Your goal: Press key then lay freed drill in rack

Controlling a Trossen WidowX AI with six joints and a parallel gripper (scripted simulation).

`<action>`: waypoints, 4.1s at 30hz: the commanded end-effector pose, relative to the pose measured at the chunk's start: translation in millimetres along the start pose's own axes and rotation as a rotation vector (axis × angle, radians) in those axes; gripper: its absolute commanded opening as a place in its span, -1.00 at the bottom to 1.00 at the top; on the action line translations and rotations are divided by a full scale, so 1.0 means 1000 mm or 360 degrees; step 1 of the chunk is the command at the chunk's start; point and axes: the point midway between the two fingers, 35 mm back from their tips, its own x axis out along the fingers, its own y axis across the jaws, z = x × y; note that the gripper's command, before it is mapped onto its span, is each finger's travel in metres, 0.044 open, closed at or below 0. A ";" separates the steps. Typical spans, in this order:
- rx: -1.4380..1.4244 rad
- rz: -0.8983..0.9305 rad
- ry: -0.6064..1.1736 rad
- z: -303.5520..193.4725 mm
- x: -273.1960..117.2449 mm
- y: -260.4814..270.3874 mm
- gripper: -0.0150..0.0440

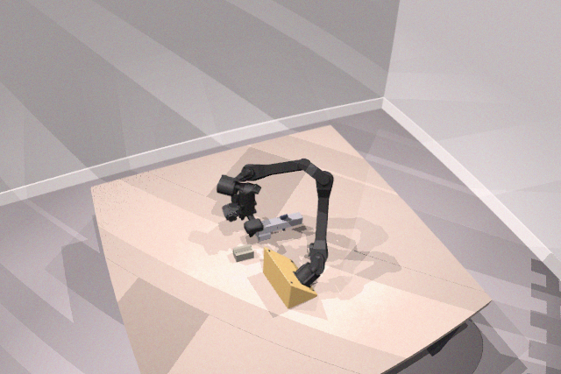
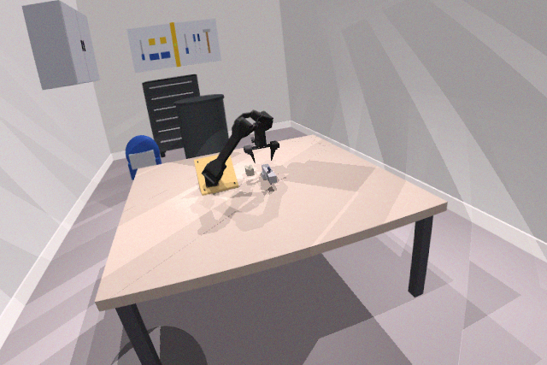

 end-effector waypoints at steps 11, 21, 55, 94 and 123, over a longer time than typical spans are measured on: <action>0.0008 -0.0003 0.0009 -0.003 0.014 0.000 1.00; 0.0008 -0.0004 0.0010 -0.007 0.030 -0.001 1.00; 0.0017 -0.0007 0.0005 -0.013 0.049 -0.001 -0.25; 0.0010 -0.0004 0.0011 0.023 0.048 -0.001 -0.49; 0.0010 -0.0004 0.0011 0.024 0.049 -0.001 1.00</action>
